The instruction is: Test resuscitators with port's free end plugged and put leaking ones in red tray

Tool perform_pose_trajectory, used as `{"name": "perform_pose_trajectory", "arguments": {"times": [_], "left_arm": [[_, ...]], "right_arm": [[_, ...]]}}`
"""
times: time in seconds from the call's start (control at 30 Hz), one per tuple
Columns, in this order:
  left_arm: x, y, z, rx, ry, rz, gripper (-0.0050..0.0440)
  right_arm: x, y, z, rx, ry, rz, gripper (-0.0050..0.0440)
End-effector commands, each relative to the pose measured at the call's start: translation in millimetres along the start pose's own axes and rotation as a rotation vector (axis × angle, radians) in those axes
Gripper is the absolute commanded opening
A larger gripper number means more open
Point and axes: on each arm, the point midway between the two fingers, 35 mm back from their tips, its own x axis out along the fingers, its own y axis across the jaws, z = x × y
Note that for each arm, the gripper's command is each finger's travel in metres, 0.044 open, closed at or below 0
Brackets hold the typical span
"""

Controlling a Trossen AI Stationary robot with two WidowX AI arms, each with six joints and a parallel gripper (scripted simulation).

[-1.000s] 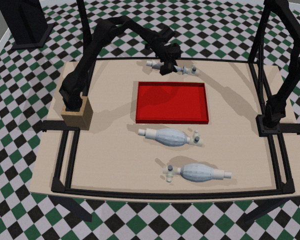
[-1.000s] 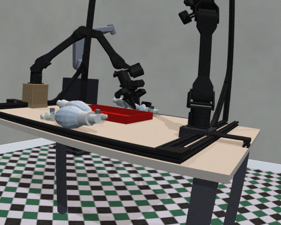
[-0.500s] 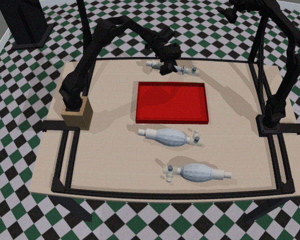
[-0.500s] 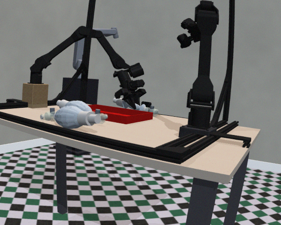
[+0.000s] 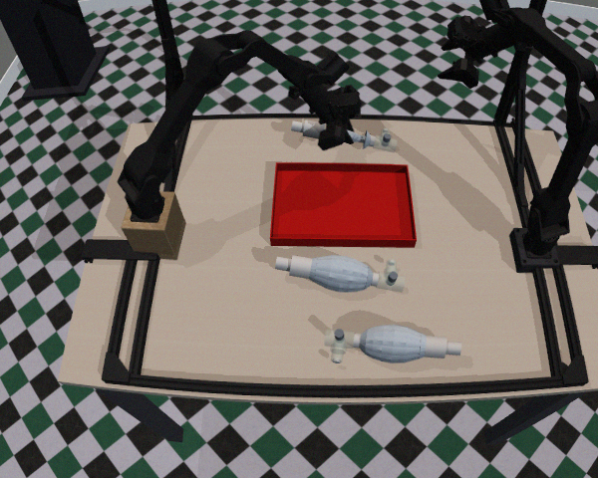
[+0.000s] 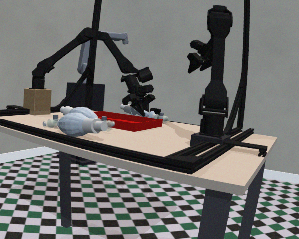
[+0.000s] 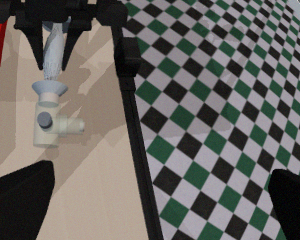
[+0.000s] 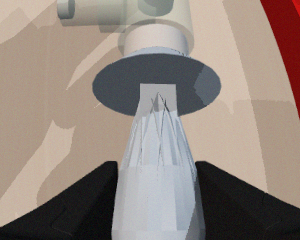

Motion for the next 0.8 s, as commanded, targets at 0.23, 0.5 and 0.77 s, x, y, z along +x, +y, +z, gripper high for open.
{"name": "perform_pose_trajectory", "arguments": {"times": [0.23, 0.5, 0.77], "left_arm": [[14, 27, -26, 0.032, 0.056, 0.139, 0.044], [18, 44, -38, 0.051, 0.08, 0.221, 0.044], [17, 44, -37, 0.05, 0.081, 0.219, 0.044]], "right_arm": [[0, 0, 1, 0.003, -0.001, 0.002, 0.0], [0, 0, 1, 0.003, -0.001, 0.002, 0.0], [-58, 0, 39, 0.001, 0.001, 0.0, 0.0]]}}
